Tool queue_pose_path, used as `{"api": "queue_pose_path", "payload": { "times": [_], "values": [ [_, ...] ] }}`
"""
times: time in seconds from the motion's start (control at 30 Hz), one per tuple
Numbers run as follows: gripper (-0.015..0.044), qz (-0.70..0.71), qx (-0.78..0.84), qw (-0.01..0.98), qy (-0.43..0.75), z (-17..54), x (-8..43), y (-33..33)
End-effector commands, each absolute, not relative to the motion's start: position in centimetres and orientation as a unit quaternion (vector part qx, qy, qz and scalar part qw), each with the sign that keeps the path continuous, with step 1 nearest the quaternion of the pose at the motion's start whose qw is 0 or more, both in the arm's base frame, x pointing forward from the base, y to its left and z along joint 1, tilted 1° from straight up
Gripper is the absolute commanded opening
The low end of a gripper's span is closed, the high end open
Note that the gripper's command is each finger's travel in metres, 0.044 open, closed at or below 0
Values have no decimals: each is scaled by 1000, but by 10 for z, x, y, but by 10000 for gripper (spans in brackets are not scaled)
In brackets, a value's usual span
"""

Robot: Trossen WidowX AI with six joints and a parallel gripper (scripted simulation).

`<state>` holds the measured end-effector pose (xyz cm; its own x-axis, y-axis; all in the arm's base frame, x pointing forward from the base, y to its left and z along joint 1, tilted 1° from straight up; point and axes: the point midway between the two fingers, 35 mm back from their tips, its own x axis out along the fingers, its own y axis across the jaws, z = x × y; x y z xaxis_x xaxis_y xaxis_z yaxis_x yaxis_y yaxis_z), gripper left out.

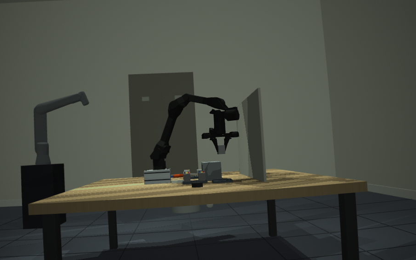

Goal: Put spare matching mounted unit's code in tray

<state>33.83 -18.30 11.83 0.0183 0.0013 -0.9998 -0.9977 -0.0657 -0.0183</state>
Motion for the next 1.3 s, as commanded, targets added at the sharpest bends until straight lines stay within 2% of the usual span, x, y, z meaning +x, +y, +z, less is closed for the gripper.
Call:
{"api": "queue_pose_path", "payload": {
  "times": [0.0, 1.27],
  "values": [
    [0, 512, -522, 487, 478, 114, 339, -184],
    [0, 512, -522, 487, 478, 77, 343, -186]
  ]
}}
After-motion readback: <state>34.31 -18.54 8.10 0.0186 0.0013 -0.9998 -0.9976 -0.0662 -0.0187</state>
